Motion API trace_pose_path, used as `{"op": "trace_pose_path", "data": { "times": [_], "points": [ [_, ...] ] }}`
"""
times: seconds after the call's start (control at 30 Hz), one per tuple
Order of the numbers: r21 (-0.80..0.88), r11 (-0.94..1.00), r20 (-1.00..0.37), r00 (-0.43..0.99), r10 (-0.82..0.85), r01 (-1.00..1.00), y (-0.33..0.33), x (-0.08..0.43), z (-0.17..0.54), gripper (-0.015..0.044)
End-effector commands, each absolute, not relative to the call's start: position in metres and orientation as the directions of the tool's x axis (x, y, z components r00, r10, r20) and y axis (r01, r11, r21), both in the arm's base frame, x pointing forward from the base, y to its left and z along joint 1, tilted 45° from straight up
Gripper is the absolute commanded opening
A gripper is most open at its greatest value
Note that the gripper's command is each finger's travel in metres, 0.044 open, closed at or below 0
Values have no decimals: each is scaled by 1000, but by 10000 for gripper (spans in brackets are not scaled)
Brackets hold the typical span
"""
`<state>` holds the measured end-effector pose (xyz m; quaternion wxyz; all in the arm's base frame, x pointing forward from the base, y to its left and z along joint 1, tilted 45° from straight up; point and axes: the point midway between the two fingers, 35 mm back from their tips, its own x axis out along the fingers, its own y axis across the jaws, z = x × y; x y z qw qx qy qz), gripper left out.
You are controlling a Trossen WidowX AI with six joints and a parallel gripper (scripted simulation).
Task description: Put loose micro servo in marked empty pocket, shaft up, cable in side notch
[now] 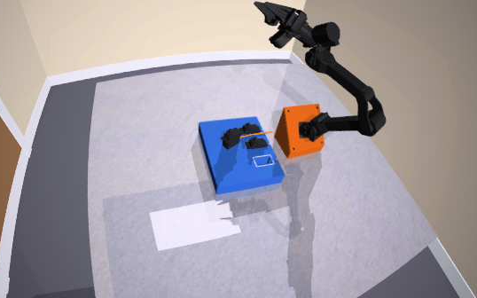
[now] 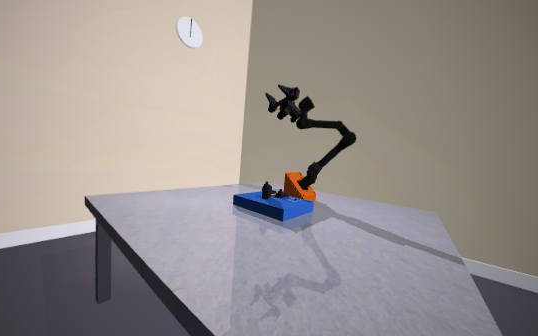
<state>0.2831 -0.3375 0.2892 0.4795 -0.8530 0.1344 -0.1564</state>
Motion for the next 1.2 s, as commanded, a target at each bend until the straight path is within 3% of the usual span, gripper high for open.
{"op": "trace_pose_path", "data": {
  "times": [0.0, 0.6, 1.17],
  "points": [
    [-863, -499, 135, 916, -379, -80, -338, 284, 288, 426],
    [-977, -25, -197, 940, -279, -212, -324, 332, 204, 440],
    [-780, 431, -521, 853, -44, -454, -272, 361, 120, 440]
  ]
}}
